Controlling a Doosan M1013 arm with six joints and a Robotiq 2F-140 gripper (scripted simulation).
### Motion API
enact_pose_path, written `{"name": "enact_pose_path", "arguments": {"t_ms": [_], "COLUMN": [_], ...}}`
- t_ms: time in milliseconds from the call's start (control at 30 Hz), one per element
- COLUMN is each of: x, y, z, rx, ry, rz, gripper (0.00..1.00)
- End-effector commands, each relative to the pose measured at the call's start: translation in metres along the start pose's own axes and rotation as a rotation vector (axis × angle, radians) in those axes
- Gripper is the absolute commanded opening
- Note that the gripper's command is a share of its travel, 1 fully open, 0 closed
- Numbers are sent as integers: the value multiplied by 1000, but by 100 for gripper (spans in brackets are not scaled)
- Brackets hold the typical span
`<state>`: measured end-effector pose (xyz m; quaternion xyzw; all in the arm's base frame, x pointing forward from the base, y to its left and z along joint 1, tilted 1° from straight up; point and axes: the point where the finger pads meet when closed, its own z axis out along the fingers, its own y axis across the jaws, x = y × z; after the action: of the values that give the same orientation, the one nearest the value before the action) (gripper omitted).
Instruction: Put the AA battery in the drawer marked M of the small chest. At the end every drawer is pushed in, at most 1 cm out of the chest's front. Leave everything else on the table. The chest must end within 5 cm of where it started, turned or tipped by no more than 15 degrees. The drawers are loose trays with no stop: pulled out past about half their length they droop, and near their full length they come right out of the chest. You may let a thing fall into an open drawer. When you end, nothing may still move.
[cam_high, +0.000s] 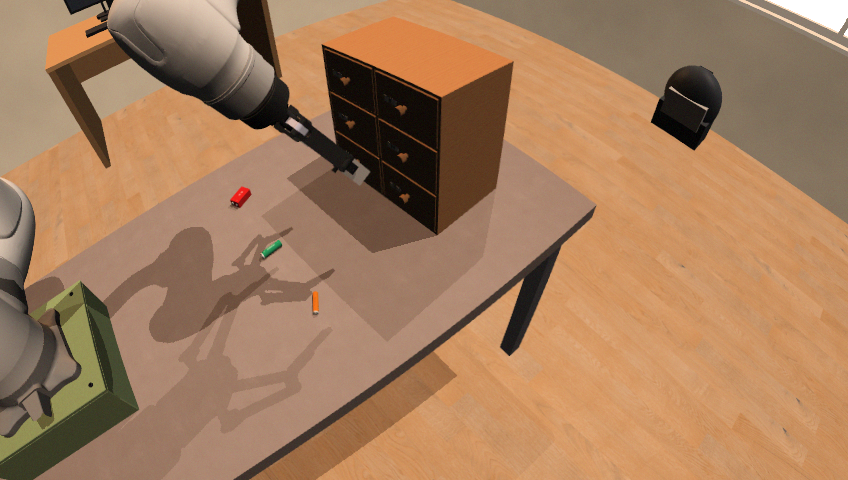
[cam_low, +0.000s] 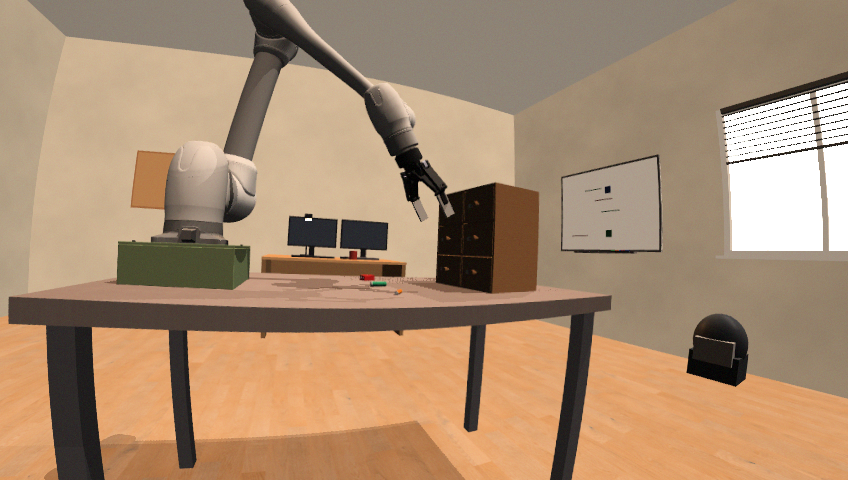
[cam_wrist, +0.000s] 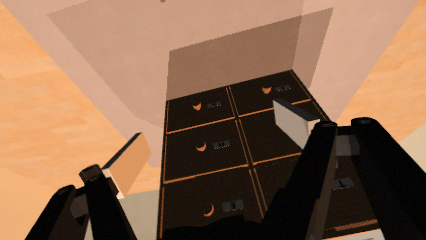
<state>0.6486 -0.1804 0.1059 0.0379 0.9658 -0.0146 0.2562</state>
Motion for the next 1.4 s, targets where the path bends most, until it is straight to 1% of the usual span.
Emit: {"name": "enact_pose_path", "arguments": {"t_ms": [0, 267, 333, 833, 900, 1167, 1367], "x": [1, -1, -1, -4, -4, -7, -10], "y": [-1, -1, -1, 0, 0, -1, 0], "z": [6, 14, 14, 28, 28, 37, 48], "rx": [-20, -18, -18, -19, -19, -17, -17], "ry": [-67, -141, -141, -255, -255, -338, -435], "rz": [1, 2, 2, 3, 3, 4, 5], "gripper": [100, 100, 100, 100, 100, 100, 100]}}
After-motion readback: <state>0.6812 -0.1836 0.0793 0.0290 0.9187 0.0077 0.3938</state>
